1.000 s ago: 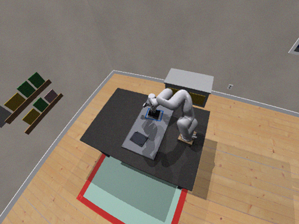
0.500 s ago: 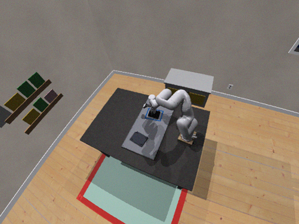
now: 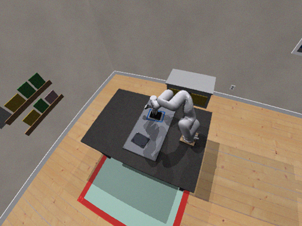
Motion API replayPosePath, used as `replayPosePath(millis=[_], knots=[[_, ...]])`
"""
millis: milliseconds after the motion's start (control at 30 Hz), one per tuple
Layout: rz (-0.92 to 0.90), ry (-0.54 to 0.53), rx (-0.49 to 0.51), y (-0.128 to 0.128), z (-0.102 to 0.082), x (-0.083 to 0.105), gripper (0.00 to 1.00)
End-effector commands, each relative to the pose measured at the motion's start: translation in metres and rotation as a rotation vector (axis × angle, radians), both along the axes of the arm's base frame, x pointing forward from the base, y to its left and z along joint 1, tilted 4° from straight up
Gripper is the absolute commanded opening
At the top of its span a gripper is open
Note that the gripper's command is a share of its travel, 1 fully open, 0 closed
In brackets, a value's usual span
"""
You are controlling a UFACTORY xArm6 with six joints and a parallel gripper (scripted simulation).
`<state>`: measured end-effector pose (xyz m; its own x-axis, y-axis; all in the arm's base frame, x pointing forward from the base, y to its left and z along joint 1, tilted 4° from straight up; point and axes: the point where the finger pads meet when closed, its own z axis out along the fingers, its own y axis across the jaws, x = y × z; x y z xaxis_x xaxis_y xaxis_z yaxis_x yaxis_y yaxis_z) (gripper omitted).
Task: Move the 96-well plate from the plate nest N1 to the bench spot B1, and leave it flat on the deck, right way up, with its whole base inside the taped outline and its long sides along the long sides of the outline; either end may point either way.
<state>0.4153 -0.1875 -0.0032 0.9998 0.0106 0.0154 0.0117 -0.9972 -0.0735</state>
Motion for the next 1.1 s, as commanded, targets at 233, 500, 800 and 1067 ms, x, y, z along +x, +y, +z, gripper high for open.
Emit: replayPosePath(millis=[233, 500, 800, 1067], knots=[[0.0, -0.004, -0.002, -0.0006, -0.0004, 0.0014, 0.0], [0.0, -0.004, -0.002, -0.0005, -0.0014, 0.0014, 0.0], [0.0, -0.004, -0.002, -0.0004, -0.0029, 0.0014, 0.0], [0.0, -0.004, -0.002, -0.0003, -0.0039, 0.0014, 0.0]])
